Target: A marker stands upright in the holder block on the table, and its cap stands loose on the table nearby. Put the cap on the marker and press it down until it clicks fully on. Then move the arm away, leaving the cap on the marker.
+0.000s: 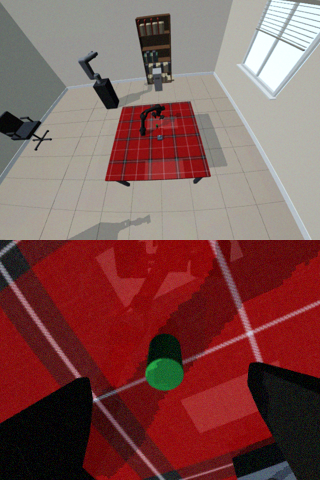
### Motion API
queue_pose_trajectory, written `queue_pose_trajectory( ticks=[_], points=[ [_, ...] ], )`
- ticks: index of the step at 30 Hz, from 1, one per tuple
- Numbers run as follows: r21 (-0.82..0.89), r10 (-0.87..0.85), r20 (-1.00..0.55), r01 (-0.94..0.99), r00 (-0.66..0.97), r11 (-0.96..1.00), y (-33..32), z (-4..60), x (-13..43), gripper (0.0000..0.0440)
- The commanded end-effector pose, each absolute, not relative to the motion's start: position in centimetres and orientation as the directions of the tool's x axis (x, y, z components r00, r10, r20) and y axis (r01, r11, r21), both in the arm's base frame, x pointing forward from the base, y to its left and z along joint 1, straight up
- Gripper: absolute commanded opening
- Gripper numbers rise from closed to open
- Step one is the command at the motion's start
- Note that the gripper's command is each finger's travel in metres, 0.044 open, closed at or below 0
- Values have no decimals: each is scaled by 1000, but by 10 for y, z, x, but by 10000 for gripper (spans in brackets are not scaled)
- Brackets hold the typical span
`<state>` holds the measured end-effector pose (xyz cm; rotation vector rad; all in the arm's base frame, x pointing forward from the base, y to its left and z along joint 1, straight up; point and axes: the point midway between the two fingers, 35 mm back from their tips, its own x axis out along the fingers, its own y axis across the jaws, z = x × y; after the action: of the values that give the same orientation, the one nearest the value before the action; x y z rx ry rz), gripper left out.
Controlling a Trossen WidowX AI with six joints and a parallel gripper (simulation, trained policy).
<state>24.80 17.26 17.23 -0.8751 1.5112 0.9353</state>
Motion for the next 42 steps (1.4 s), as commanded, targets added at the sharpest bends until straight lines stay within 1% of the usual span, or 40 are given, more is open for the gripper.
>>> queue_pose_trajectory(
  ticks=[1,21,42],
  points=[
    [105,-53,-989,-901,-140,420,166,169,246,314],
    [161,-93,-970,-878,-225,451,141,145,235,305],
    [206,-99,-957,-879,-273,429,133,112,228,284]
  ],
)
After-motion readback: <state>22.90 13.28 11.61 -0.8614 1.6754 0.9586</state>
